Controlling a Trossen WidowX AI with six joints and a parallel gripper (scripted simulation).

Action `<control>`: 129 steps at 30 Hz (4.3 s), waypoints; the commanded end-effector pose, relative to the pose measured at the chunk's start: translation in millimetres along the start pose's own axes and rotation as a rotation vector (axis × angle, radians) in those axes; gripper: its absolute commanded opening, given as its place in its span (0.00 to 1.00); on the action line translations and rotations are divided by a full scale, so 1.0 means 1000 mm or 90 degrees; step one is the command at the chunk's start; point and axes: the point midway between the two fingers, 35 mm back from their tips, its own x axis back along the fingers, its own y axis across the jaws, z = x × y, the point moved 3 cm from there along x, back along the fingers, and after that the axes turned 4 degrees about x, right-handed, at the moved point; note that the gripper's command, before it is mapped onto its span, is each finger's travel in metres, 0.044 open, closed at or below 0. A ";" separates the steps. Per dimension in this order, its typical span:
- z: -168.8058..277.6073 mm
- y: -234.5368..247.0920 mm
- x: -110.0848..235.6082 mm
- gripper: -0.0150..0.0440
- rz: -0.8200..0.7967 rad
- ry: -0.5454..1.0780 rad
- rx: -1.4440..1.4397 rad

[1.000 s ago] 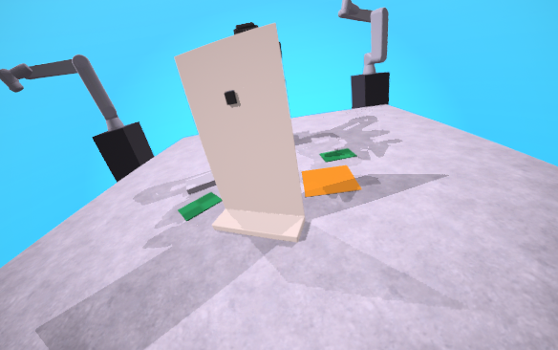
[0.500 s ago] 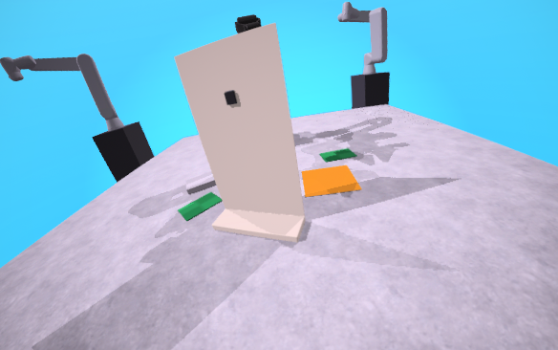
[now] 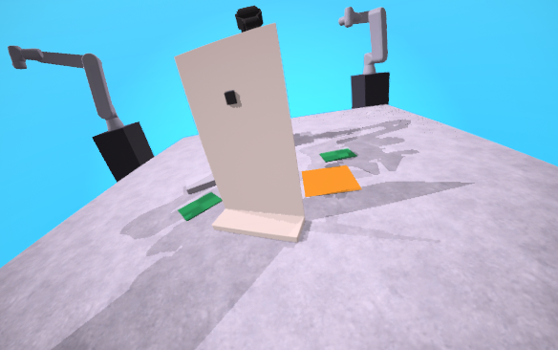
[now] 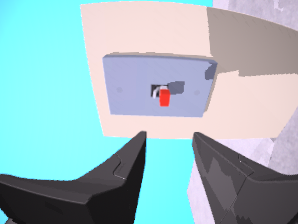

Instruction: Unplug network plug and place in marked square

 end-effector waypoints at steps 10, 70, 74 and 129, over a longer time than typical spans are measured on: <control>-0.004 0.002 -0.020 0.52 -0.005 0.000 -0.003; -0.014 0.001 -0.051 0.25 -0.006 0.000 -0.003; -0.013 0.001 -0.048 0.25 -0.006 0.000 -0.003; -0.002 0.001 -0.012 0.25 -0.004 0.000 -0.003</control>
